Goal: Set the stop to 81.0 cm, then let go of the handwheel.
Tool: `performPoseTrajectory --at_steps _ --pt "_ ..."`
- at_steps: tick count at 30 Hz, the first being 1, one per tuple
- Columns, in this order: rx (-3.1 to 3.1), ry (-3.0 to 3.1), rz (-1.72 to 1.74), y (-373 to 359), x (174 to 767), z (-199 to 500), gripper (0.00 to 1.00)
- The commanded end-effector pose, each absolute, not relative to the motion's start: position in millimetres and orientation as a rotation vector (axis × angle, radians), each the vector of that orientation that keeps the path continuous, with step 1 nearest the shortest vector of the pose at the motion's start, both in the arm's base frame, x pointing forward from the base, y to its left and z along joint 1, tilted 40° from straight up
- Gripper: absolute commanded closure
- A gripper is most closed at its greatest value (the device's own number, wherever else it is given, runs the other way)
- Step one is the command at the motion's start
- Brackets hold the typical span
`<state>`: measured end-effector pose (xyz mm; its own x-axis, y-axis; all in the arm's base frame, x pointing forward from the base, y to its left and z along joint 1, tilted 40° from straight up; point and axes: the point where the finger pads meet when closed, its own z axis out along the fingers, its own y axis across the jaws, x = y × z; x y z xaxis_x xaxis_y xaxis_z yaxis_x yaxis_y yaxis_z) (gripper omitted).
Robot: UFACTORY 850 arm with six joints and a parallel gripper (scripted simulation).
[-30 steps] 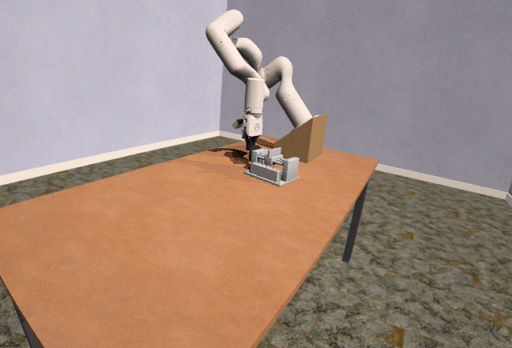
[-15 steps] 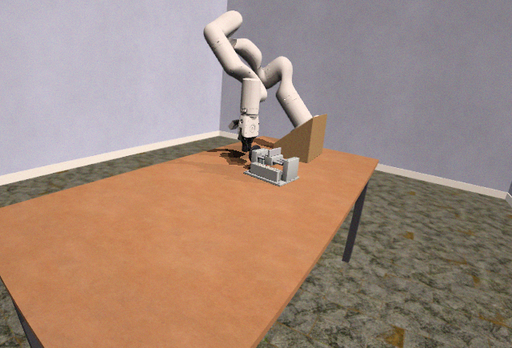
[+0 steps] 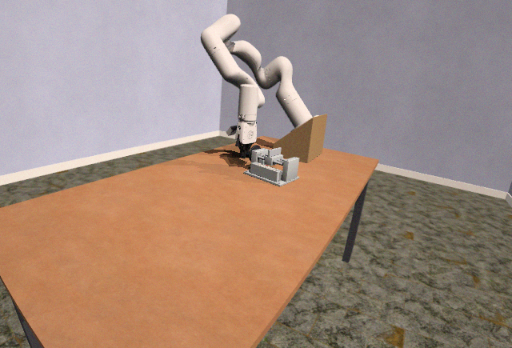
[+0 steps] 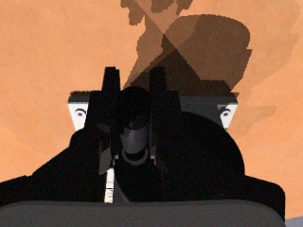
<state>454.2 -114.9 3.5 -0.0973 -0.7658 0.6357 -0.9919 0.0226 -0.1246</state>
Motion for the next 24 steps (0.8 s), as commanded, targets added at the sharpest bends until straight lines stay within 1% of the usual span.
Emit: performPoseTrajectory --at_steps 1,24 --pt "1.789 -1.914 0.78 -121 451 -5 0.94" --pt "1.789 -1.914 0.78 -128 420 -18 0.94"
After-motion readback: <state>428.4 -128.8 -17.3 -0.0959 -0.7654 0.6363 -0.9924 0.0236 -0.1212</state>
